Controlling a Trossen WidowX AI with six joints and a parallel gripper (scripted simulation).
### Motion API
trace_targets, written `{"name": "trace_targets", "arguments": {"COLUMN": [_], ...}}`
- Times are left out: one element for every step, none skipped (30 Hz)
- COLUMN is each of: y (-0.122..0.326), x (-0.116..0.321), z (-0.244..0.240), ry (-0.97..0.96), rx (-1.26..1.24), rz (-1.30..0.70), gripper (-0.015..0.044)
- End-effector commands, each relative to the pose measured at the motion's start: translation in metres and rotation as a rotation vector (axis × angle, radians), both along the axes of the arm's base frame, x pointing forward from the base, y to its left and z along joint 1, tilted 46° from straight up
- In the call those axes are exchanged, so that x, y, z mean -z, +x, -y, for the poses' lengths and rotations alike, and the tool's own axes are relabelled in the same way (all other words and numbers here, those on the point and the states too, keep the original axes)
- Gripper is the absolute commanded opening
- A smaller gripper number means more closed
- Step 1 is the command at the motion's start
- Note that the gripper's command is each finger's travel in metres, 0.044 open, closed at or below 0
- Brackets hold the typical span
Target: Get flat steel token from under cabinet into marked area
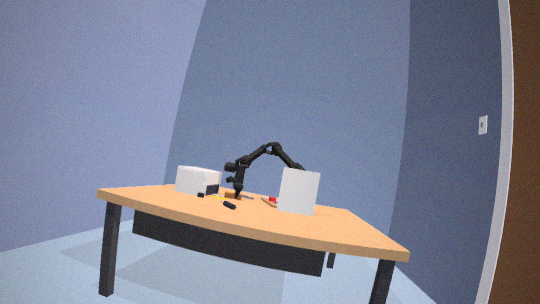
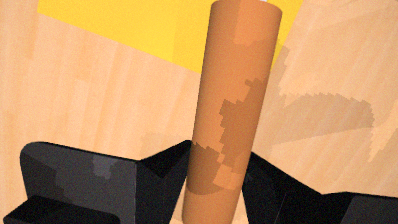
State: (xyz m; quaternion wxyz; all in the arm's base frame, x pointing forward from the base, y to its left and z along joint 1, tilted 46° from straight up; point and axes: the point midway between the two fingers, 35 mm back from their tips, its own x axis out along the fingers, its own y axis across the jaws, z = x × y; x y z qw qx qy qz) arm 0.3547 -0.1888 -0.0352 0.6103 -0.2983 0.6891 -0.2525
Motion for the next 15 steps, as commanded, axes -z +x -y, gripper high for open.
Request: {"name": "trace_targets", "arguments": {"y": [-0.006, -0.007, -0.008, -0.009, -0.01, -0.011, -0.012, -0.013, -0.014, -0.015, -0.016, -0.017, -0.018, -0.019, -0.02], "x": [0.0, 0.0, 0.0, 0.0, 0.0, 0.0, -0.001, -0.001, -0.001, -0.001, -0.001, -0.001, -0.002, -0.002, -0.002], "z": [0.0, 0.0, 0.001, 0.001, 0.001, 0.001, 0.001, 0.001, 0.001, 0.001, 0.001, 0.001, 0.001, 0.001, 0.001], "ry": [0.003, 0.003, 0.003, 0.003, 0.003, 0.003, 0.003, 0.003, 0.003, 0.003, 0.003, 0.003, 0.003, 0.003, 0.003], "rx": [-0.001, -0.001, -0.001, -0.001, -0.001, -0.001, -0.001, -0.001, -0.001, -0.001, -0.001, -0.001, -0.001, -0.001, -0.001], "rz": [-0.006, -0.006, -0.006, -0.006, -0.006, -0.006, -0.007, -0.007, -0.007, -0.007, -0.007, -0.007, -0.007, -0.007, -0.007], "gripper": [0.0, 0.0, 0.0, 0.0, 0.0, 0.0, 0.0, 0.0, 0.0, 0.0, 0.0, 0.0, 0.0, 0.0, 0.0]}}
